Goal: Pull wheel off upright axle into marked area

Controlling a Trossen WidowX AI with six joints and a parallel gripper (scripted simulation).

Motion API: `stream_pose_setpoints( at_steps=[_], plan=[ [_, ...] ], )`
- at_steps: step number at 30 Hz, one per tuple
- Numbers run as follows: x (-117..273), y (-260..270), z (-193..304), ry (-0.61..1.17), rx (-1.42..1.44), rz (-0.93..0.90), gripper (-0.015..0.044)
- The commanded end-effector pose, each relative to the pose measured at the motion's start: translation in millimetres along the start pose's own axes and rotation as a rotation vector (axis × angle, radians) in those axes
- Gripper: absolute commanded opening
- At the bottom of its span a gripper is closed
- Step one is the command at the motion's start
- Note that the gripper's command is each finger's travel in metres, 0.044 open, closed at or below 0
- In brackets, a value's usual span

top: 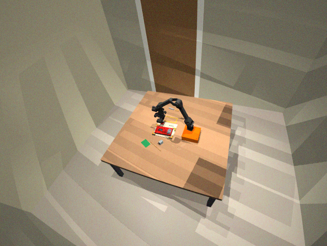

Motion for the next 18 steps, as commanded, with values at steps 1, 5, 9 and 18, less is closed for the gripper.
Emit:
stream_pose_setpoints(
  at_steps=[1, 5, 9, 18],
  plan=[
    [7.5, 0.0, 0.3, -0.006, -0.001, 0.001, 0.0000],
    [8.8, 0.0, 0.3, -0.007, -0.002, 0.000, 0.0000],
    [10.1, 0.0, 0.4, -0.007, -0.002, 0.000, 0.0000],
    [13.1, 0.0, 0.4, -0.008, -0.002, 0.000, 0.0000]
  ],
)
Point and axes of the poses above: the point midway between the two fingers, 35 mm back from their tips, its own x axis back along the fingers, its own y axis across the jaws, z = x × y, the point moved 9 cm from there along x, back along the fingers, and after that the axes turned 5 degrees about x, right-handed, at the moved point
